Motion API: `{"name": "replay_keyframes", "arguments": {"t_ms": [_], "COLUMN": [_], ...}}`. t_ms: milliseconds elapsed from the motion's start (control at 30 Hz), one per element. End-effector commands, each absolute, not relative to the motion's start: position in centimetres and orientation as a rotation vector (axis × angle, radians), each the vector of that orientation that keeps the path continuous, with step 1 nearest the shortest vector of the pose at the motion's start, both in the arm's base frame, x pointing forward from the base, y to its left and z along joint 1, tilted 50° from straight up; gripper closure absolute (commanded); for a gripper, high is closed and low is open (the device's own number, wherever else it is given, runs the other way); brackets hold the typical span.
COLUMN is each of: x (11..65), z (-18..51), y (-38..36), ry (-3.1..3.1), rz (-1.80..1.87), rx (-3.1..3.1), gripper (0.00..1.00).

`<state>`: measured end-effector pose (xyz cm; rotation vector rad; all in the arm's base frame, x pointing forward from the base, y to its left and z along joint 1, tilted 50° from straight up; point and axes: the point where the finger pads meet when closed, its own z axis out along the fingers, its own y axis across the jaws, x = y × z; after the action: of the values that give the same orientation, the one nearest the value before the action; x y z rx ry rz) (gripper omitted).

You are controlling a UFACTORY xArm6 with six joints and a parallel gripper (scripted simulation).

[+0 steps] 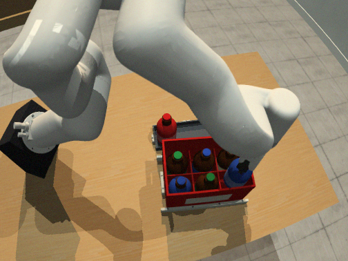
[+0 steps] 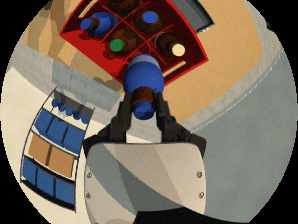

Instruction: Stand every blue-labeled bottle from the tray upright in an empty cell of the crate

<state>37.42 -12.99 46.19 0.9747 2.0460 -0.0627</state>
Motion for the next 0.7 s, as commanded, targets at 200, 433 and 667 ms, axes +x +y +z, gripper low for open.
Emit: {"name": "replay_keyframes", "arguments": {"t_ms": [200,433,667], "x": [37.96,38.15,38.18], "z": [45.92,45.74,45.71], "y": [-13.27,-13.37,-13.39], "ry": [2.042,2.042,2.042], "rz": [-0.061,-0.061,-0.061], "rx": [0.973,0.973,0.973], "gripper": [1.00,1.00,1.00]}}
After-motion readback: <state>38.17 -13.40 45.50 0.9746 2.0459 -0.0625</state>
